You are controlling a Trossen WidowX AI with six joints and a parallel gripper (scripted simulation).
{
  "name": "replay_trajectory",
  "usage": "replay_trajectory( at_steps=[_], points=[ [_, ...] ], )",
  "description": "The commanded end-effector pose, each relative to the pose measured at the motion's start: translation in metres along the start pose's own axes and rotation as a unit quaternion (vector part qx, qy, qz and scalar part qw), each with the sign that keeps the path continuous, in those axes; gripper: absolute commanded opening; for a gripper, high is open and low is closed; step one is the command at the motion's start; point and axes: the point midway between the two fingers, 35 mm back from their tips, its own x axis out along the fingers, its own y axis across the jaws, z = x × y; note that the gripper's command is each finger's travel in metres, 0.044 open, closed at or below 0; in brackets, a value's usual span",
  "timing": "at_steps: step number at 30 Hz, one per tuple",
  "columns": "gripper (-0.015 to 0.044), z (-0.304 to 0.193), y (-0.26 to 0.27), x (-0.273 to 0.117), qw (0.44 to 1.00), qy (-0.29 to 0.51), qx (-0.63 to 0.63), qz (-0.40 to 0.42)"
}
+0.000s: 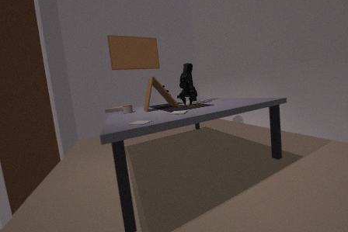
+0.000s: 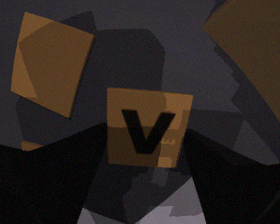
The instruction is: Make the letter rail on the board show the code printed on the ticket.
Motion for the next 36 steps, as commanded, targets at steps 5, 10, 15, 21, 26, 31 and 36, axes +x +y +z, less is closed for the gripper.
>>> replay_trajectory(
  at_steps=[5, 10, 15, 21, 26, 31, 36],
  points=[
    [0.0, -0.001, 0.0, -0.005, 1.0, -0.003, 0.002, -0.001],
    [0.0, -0.002, 0.0, -0.006, 1.0, -0.003, 0.002, -0.001],
    [0.0, -0.003, 0.0, -0.008, 1.0, -0.003, 0.002, -0.001],
    [0.0, -0.004, 0.0, -0.01, 1.0, -0.003, 0.002, -0.001],
    [0.0, -0.005, 0.001, -0.012, 1.0, -0.003, 0.002, -0.001],
    [0.0, -0.006, 0.001, -0.014, 1.0, -0.003, 0.002, -0.001],
    [0.0, -0.007, 0.001, -0.015, 1.0, -0.003, 0.002, -0.001]
  ],
)
